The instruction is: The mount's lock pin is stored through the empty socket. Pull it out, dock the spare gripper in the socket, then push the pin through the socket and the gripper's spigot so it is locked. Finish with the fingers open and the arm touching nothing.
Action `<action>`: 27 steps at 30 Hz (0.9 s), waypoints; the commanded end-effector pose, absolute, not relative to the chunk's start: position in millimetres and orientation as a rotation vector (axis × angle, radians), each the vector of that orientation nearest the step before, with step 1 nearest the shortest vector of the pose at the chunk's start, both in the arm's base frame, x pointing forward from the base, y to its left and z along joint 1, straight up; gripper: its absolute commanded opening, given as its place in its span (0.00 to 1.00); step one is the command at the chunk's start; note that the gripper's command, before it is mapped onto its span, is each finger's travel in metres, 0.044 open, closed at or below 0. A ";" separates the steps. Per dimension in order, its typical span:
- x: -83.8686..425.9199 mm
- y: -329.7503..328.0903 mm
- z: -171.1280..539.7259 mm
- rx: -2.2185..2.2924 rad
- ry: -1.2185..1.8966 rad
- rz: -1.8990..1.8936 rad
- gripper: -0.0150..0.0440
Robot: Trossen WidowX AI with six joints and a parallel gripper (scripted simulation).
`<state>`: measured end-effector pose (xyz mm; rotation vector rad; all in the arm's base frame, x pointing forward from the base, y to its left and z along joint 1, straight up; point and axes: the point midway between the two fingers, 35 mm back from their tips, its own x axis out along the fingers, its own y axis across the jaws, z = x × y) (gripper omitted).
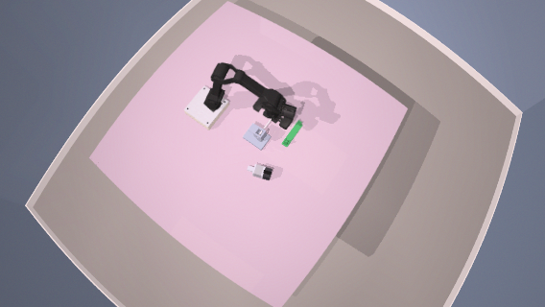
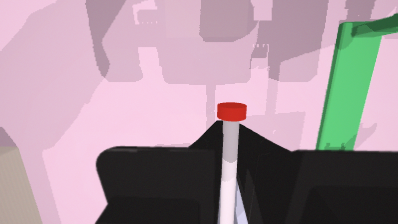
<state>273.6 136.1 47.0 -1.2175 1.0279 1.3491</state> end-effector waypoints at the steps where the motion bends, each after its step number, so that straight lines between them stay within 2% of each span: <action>1: 273.4 140.0 49.0 -1.211 1.026 1.349 0.25; 27: 271.5 159.2 49.4 -1.213 1.029 1.346 0.25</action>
